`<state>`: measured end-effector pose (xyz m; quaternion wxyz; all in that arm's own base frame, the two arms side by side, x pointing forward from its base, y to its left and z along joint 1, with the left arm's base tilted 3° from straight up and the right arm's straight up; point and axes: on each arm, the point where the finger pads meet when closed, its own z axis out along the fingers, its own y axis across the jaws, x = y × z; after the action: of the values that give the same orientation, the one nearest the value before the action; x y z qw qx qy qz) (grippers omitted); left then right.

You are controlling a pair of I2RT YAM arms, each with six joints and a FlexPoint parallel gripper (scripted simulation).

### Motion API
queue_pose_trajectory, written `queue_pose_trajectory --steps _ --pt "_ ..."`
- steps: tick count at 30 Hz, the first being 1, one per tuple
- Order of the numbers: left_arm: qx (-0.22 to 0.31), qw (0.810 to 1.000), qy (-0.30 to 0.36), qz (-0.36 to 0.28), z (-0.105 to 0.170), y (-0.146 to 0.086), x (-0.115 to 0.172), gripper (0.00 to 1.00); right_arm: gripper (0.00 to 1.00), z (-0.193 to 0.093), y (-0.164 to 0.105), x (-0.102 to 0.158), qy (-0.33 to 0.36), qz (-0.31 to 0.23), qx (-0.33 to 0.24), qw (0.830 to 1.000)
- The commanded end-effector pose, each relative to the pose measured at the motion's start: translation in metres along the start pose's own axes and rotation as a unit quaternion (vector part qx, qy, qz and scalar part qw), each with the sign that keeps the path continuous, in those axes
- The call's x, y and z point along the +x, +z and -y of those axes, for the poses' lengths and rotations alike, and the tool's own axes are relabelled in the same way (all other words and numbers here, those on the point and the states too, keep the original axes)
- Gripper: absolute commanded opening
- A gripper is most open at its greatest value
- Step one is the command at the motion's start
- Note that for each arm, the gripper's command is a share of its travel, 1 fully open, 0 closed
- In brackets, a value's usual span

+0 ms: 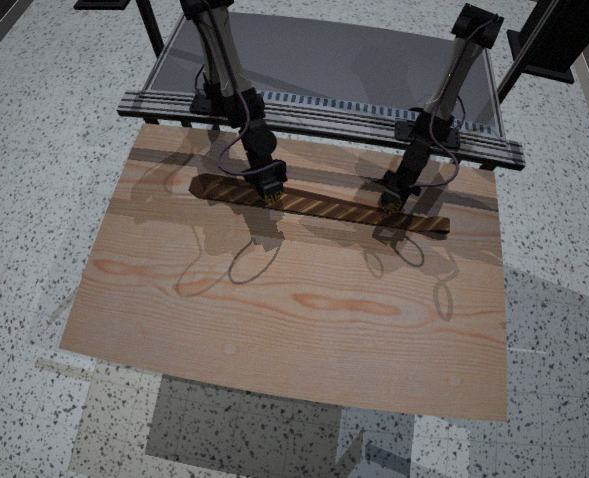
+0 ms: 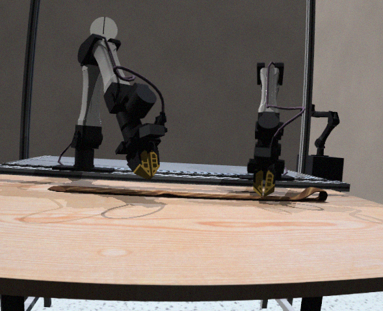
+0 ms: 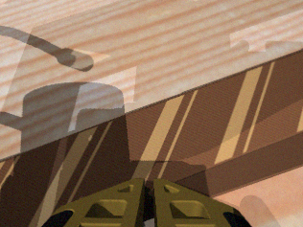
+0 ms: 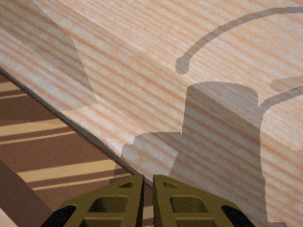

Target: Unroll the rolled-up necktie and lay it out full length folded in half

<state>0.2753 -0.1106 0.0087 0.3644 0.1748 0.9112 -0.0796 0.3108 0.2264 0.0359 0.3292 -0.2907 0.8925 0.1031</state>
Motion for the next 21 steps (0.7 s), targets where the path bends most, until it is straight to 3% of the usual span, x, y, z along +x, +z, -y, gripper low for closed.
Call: queue_pose_trajectory --steps 1,21 --pt "-0.001 1.0 -0.002 -0.012 -0.001 0.001 0.01 0.07 0.07 -0.004 0.005 -0.002 0.001 -0.001 -0.003 1.0" --pt "-0.001 1.0 -0.002 -0.012 -0.001 0.001 0.01 0.07 0.07 -0.004 0.017 0.009 0.001 -0.001 -0.003 1.0"
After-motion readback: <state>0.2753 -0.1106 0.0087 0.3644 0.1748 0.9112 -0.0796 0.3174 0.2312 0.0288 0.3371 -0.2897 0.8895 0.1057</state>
